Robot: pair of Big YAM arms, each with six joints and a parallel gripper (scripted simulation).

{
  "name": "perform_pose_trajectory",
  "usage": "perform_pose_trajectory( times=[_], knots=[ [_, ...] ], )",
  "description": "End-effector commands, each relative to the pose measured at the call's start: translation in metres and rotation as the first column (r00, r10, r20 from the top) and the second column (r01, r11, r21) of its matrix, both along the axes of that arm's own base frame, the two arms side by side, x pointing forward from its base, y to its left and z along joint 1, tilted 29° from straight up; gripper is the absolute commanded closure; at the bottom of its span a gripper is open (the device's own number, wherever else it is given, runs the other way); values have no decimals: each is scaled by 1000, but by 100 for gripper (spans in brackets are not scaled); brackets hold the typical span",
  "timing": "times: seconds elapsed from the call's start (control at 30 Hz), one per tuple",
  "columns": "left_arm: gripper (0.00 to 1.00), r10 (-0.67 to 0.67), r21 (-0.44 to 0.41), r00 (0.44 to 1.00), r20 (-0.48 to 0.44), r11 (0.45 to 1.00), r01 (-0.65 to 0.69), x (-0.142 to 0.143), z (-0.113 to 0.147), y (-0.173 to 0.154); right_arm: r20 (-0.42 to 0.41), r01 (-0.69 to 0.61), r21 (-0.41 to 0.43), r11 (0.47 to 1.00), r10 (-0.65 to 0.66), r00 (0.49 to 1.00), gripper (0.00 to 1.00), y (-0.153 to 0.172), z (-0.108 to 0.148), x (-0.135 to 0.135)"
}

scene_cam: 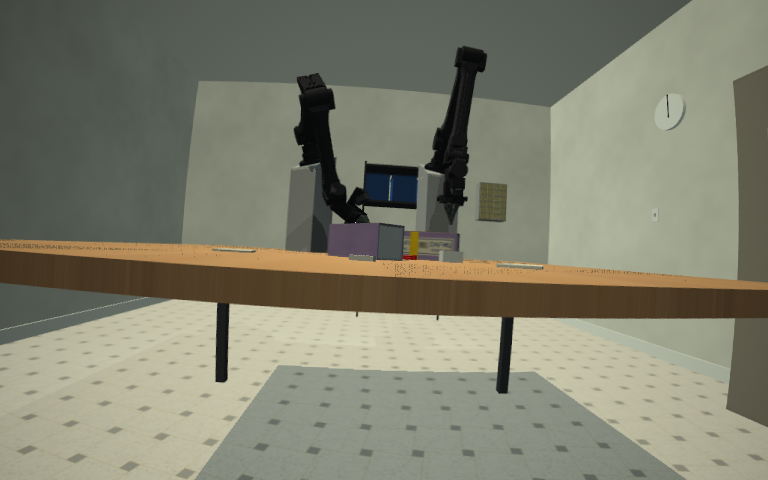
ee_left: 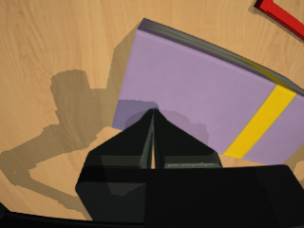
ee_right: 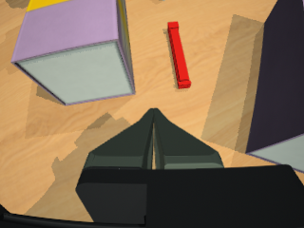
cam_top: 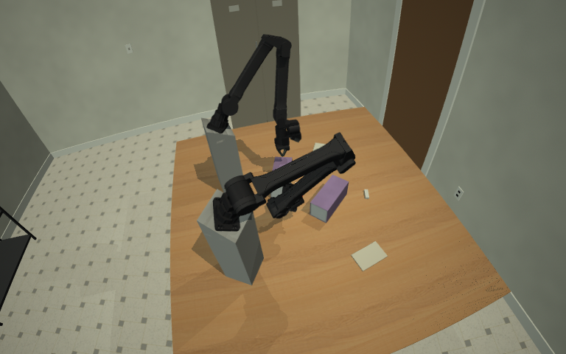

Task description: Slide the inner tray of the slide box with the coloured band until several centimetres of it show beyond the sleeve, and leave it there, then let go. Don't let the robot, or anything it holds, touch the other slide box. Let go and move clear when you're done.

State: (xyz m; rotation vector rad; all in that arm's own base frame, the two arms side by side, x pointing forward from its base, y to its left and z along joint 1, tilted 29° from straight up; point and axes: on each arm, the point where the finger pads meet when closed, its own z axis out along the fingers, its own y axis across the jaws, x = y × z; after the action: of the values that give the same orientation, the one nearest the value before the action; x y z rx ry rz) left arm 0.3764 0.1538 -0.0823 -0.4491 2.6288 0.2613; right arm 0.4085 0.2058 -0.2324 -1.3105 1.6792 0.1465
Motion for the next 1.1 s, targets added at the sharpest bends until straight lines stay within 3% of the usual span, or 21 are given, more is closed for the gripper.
perform_pose_trajectory(
  times=[0.0,0.4,0.57,0.77,1.07],
  knots=[
    [100,-17,-6,1000,-20,1000,16,-4,-8,-6,74,-43,-4,999,43,996,100,13,-5,10],
    [100,-17,-6,1000,-20,1000,16,-4,-8,-6,71,-157,-24,987,158,985,100,44,-63,-18],
    [100,-17,-6,1000,-20,1000,16,-4,-8,-6,93,-170,-17,985,171,981,100,52,-59,-14],
    [100,-17,-6,1000,-20,1000,16,-4,-8,-6,-38,-173,-41,984,171,984,100,37,-87,-53],
    [100,-3,-1,1000,-5,1000,3,2,-10,3,-12,-163,-35,986,163,987,100,38,-79,-43]
  ],
)
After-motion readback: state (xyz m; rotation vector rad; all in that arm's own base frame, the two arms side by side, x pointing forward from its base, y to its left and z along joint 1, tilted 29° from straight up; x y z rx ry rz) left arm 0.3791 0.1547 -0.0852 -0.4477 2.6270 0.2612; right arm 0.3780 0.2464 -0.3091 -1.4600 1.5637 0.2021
